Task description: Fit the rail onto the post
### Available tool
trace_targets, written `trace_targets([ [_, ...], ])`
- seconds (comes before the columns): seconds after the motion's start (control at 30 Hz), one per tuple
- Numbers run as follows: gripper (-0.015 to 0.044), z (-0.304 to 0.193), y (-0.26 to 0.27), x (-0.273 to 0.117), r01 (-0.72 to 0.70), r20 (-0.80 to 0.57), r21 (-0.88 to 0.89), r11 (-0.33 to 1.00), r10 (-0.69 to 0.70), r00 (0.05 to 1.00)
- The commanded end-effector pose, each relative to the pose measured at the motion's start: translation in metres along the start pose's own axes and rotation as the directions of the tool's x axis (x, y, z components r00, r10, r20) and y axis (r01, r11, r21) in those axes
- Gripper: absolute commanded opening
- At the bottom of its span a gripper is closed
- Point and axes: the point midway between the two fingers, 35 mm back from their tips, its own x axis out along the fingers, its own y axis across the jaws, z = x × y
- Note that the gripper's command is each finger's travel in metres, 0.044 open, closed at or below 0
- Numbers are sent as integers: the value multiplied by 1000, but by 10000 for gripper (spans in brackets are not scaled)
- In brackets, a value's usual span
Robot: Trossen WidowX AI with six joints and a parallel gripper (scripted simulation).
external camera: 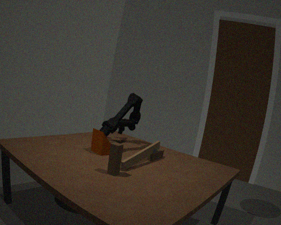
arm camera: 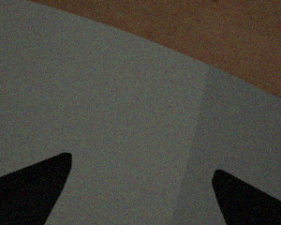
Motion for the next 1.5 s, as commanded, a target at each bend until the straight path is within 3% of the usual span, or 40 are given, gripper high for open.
trace_targets([
  [0.0,440,25,6,-25,-55,102,-86,995,64,993],
  [0.33,440,71,13,-90,-98,326,-292,952,195,925],
  [0.63,440,103,7,-160,-23,530,-445,895,284,799],
  [0.93,440,126,-20,-264,215,769,-517,828,339,542],
  [1.27,440,119,-69,-375,532,934,-357,768,301,193],
  [1.47,440,92,-109,-414,475,975,-210,854,217,42],
])
